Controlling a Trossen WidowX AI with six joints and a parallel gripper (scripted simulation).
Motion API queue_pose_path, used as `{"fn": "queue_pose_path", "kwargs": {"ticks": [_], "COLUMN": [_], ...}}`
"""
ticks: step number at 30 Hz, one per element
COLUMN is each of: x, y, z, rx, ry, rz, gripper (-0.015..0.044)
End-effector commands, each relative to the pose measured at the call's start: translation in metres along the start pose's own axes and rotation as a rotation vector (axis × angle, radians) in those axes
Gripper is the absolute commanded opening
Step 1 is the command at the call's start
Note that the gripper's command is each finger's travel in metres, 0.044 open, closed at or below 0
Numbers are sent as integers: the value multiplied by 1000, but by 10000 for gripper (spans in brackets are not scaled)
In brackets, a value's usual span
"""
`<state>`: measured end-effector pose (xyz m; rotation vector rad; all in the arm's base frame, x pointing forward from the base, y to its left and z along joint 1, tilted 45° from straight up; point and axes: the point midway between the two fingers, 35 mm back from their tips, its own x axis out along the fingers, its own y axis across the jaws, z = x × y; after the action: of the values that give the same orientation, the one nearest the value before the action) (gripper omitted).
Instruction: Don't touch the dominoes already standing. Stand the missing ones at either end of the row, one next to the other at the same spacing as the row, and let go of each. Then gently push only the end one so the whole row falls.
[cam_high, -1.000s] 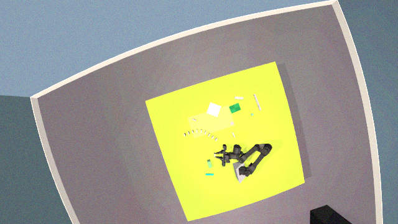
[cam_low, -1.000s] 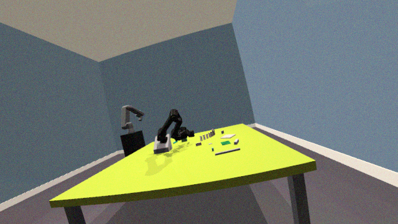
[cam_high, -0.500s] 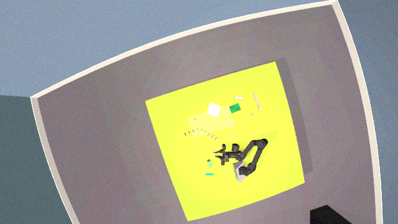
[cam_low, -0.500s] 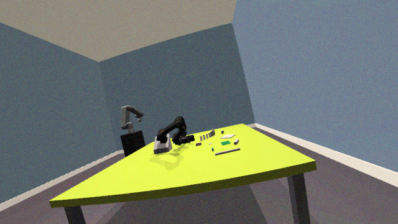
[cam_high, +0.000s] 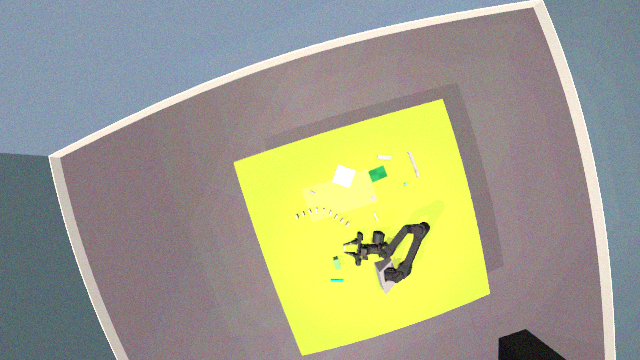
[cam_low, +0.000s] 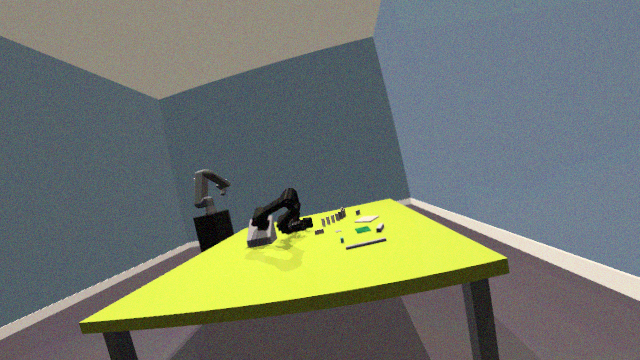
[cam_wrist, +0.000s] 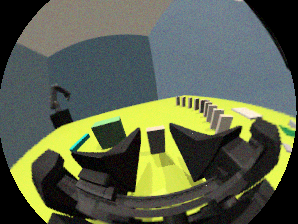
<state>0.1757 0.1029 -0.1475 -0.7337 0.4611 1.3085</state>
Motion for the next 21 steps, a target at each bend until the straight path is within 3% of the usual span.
{"fn": "queue_pose_path", "kwargs": {"ticks": [1,6,10,16,21], "x": [0,0,0,0,0], "y": [2,2,1,0,0], "z": [0,0,5,49,50], "rx": [-1,-1,-2,0,0], "ry": [-4,-4,-1,-1,-2], "rz": [5,5,6,0,-1], "gripper": [317,440,440,440,440]}}
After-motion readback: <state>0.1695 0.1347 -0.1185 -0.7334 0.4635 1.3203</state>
